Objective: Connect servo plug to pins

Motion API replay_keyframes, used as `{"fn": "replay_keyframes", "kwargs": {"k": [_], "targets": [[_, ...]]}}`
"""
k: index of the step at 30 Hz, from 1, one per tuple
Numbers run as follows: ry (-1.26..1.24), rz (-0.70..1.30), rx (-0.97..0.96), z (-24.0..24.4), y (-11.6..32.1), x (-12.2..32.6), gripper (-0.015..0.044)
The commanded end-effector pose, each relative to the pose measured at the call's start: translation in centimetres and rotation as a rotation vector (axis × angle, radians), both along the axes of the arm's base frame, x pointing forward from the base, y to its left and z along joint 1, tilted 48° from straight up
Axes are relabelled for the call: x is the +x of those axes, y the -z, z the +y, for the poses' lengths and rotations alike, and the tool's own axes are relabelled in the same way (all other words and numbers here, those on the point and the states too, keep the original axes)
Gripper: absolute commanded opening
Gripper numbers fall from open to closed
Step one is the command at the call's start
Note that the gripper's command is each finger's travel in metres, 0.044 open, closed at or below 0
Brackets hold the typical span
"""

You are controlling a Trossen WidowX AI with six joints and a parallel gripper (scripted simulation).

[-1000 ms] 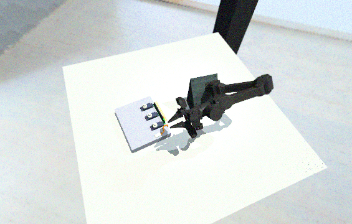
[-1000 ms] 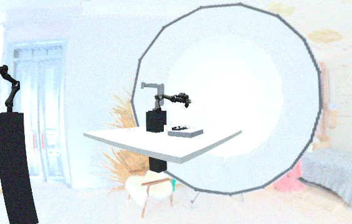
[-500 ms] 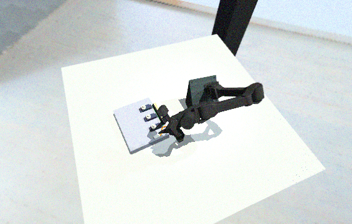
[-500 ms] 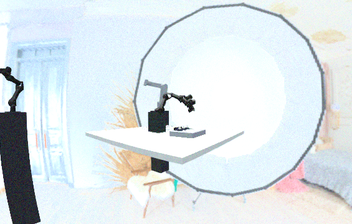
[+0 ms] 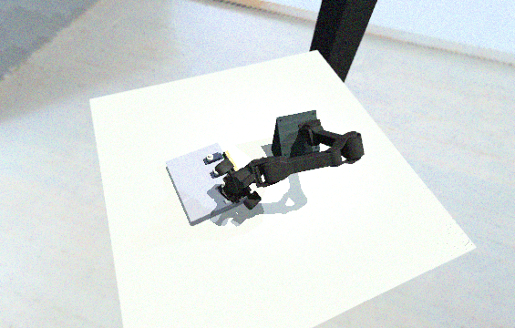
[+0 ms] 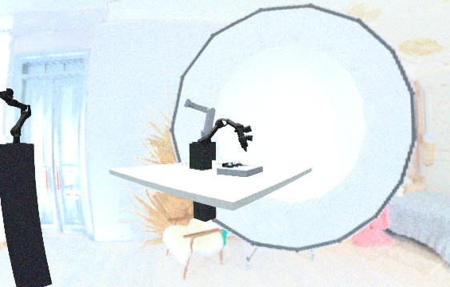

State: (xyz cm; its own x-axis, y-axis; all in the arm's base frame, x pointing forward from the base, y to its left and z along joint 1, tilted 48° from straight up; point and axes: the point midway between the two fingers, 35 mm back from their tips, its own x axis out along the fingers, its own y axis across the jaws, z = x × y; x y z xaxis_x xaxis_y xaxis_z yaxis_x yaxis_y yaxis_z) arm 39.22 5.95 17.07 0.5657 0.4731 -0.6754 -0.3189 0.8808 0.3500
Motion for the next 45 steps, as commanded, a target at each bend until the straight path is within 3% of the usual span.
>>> {"fn": "replay_keyframes", "kwargs": {"k": [1,16,41,45], "targets": [[-0.039,0.092,0.048,0.6,1.2,0.3,0.0115],[-0.128,0.498,0.295,2.6,6.4,0.2,0.0115],[-0.129,0.502,0.300,5.6,9.1,0.7,0.0115],[-0.129,0.502,0.300,5.6,9.1,0.7,0.0030]]}}
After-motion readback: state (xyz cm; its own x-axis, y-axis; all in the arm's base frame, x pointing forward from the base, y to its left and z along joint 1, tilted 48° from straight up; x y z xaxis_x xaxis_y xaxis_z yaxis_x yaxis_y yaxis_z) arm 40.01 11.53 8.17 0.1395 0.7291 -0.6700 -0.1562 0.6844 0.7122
